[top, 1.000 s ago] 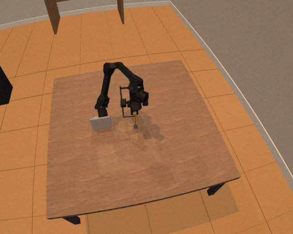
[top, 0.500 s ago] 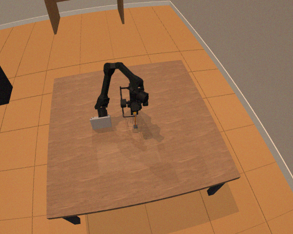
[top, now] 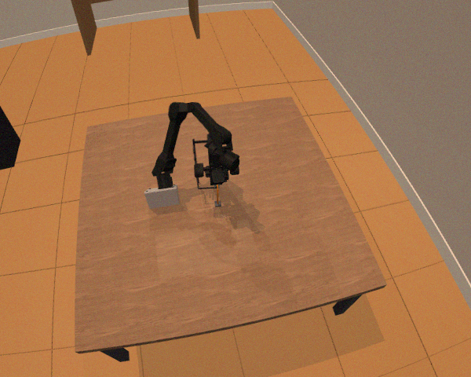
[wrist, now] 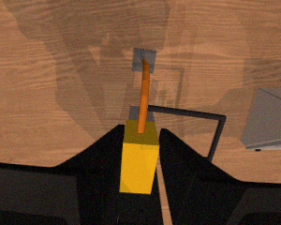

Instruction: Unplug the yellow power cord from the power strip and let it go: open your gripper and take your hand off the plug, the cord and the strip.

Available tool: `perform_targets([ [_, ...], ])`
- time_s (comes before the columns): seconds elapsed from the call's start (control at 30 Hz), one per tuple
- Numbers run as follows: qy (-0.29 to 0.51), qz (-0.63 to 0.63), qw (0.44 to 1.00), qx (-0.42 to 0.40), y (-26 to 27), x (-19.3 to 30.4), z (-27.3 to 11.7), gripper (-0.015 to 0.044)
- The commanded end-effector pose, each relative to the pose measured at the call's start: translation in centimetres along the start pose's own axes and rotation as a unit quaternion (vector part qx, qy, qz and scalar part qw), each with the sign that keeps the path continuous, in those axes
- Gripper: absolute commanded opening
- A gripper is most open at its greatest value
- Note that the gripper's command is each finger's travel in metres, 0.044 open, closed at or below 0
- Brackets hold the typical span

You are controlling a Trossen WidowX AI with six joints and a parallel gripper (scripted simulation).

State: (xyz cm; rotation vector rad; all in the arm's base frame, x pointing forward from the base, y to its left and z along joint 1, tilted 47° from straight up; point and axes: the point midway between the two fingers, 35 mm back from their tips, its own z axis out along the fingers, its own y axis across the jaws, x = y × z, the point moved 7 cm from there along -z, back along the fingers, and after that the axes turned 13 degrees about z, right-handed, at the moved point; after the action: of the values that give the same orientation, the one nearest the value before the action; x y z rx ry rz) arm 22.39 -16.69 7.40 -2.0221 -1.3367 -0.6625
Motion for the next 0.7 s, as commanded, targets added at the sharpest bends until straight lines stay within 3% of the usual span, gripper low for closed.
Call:
perform_targets([
  [0.0, -0.013, 0.002, 1.0, -0.005, 0.4, -1.6, -0.4, 0.0],
  [0.37, -0.013, 0.003, 1.0, -0.005, 0.5, -3.4, -0.7, 0.0],
  [0.57, -0.015, -0.006, 1.0, -0.001, 0.5, -2.0, -0.2, 0.0157],
  [0.67, -0.015, -0.006, 1.0, -0.001, 0.5, -2.0, -0.2, 0.016],
])
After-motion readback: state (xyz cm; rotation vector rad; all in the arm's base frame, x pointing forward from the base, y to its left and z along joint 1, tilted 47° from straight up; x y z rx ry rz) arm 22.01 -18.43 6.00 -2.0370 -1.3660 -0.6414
